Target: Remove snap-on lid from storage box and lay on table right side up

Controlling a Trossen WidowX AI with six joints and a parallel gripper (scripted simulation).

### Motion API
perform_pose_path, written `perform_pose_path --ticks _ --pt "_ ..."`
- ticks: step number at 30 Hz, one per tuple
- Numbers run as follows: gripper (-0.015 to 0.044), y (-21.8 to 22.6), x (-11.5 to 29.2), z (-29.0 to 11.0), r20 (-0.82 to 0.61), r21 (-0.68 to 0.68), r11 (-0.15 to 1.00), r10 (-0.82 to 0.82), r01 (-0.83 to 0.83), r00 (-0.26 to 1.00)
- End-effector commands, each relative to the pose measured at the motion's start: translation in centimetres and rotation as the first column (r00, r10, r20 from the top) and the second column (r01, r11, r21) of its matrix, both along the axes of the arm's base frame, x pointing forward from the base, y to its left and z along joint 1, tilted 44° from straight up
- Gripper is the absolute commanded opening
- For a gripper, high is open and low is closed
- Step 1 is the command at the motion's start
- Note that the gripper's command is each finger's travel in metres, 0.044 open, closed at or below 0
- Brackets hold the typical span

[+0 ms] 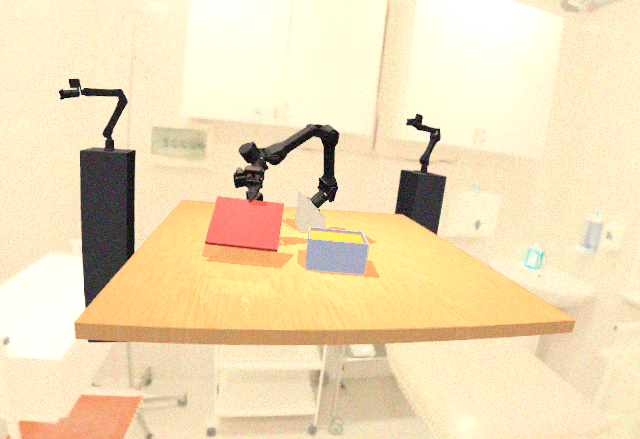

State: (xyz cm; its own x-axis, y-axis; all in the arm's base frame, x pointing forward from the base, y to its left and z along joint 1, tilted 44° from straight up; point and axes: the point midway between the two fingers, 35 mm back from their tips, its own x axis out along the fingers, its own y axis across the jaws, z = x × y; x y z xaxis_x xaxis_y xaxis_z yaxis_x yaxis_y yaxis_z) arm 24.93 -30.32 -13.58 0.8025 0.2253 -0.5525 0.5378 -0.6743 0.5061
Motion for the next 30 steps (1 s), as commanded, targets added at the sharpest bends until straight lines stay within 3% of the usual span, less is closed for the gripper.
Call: perform_pose_path --ticks 1,30 --pt "0.0000 0.2 0.1 -0.2 0.005 0.004 1.000 -0.002 0.002 1.000" --pt "0.0000 1.8 0.4 -1.9 0.005 0.005 1.000 -0.002 0.002 1.000"
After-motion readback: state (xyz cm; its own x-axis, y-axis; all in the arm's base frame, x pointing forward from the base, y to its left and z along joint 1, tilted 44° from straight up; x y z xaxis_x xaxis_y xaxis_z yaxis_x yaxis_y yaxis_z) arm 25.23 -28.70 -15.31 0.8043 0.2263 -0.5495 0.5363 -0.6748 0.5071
